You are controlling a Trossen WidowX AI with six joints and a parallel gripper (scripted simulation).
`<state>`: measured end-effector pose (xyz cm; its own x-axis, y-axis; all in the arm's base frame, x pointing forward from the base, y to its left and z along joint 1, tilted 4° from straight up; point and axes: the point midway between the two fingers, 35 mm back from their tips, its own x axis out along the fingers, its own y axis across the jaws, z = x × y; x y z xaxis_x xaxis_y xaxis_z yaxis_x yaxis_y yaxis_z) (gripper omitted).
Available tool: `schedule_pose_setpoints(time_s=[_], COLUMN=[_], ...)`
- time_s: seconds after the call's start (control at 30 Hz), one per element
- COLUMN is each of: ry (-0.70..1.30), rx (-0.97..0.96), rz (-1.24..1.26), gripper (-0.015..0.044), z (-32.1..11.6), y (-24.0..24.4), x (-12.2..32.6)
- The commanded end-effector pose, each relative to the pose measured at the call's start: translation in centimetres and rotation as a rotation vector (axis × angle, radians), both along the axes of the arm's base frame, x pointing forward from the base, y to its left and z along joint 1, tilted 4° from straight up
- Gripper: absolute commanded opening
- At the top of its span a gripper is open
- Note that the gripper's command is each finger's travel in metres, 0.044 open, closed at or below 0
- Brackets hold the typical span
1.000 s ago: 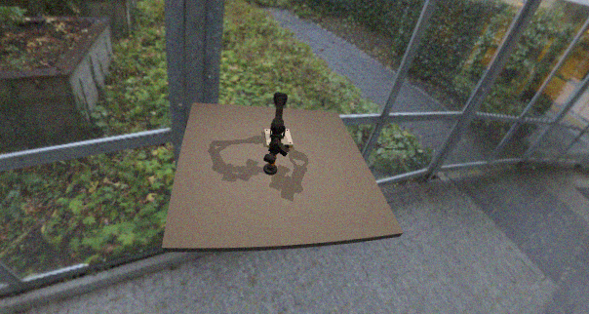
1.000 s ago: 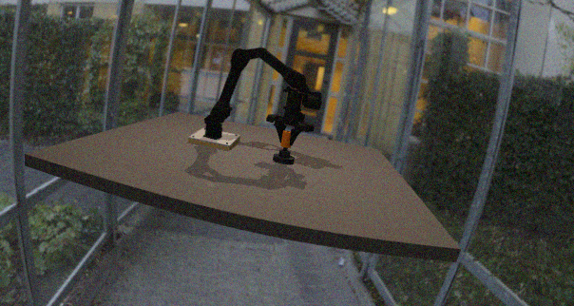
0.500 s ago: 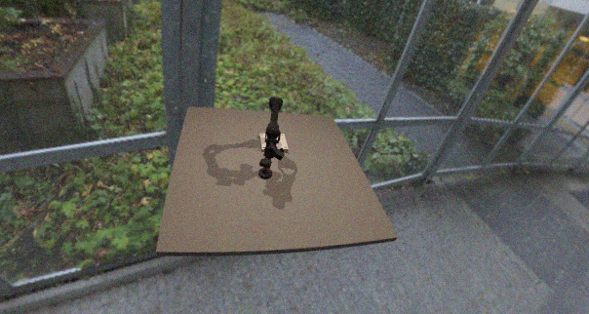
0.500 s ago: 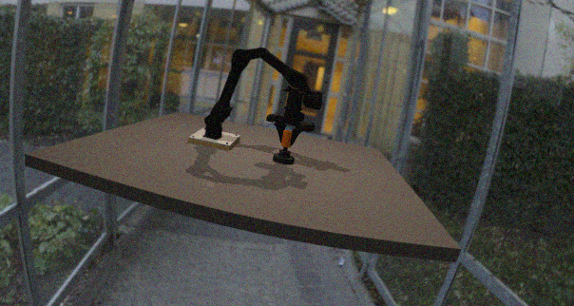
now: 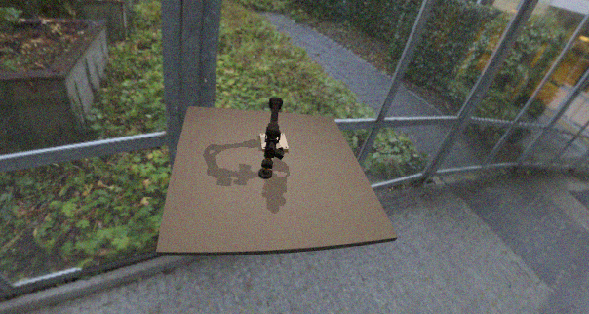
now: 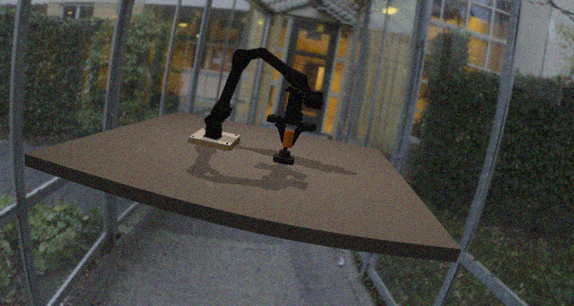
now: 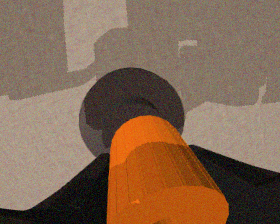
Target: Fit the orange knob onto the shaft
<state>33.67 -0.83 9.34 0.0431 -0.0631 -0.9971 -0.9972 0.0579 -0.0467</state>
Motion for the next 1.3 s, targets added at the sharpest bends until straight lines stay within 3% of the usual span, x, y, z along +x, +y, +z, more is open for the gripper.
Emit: schedule_pose_setpoints(time_s=[0.0,0.9,1.27], ry=[0.001,0.001,0.014], rx=[-0.001,-0.001,-0.010], rz=[0.006,0.006,0.215], gripper=[0.0000,0.0000,0.0000], z=[-0.14,0.19,-0.02], y=[-0.03,0.03,0.00], x=[-0.05,-0.29,-0.02])
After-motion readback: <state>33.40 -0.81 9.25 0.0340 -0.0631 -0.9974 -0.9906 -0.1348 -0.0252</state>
